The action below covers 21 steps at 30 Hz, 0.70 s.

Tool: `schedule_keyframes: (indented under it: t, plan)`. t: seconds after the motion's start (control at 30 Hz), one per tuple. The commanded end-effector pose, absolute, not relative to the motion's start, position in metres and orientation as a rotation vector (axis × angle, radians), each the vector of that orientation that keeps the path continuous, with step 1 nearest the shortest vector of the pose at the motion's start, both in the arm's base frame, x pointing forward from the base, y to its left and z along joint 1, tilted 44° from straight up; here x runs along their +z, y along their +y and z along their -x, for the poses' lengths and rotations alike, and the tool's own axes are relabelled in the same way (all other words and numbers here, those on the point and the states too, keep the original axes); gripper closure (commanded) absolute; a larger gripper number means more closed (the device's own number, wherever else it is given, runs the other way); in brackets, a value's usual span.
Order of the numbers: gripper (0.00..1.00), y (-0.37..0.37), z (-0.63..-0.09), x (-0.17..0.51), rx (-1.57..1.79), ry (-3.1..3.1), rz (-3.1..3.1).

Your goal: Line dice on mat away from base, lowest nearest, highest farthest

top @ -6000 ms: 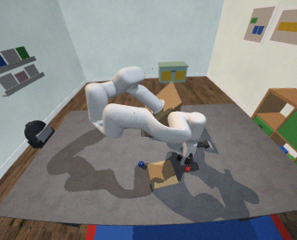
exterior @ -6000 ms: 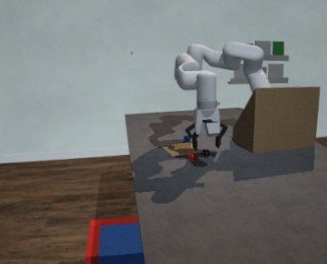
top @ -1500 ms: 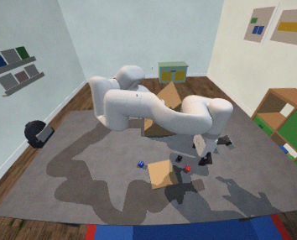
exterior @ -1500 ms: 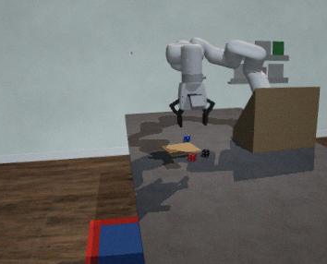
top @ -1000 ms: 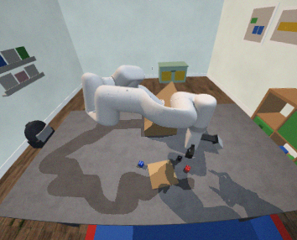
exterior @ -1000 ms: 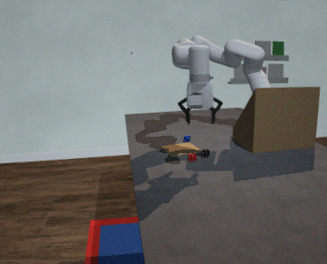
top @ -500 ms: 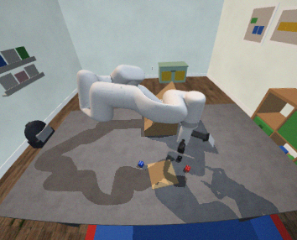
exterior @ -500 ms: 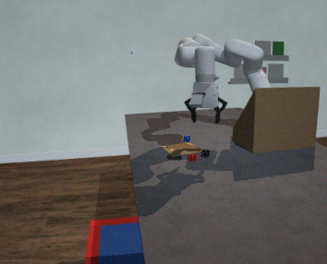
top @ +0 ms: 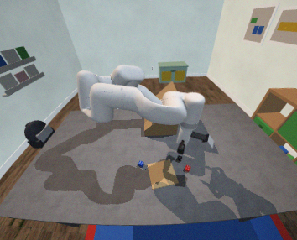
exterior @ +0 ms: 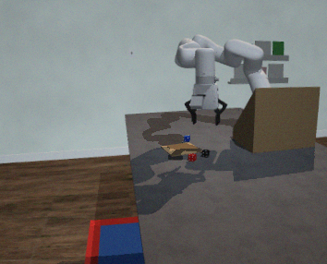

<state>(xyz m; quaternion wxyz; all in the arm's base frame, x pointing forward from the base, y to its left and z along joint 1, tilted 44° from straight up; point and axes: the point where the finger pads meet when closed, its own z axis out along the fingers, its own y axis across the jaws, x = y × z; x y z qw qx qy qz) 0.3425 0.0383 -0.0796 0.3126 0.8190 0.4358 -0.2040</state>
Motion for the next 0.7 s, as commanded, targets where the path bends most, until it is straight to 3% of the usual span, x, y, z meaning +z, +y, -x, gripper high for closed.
schedule_keyframes:
  t: [0.0,0.13,0.17,0.67]
  plan:
    - [0.00,0.024,-0.342,-0.095,-0.534,1.150,-2.161]
    - [0.00,0.010,-0.339,-0.109,-0.534,1.152,-2.161]
    - [0.58,0.010,-0.339,-0.109,-0.534,1.152,-2.161]
    - [0.58,0.010,-0.339,-0.109,-0.534,1.152,-2.161]
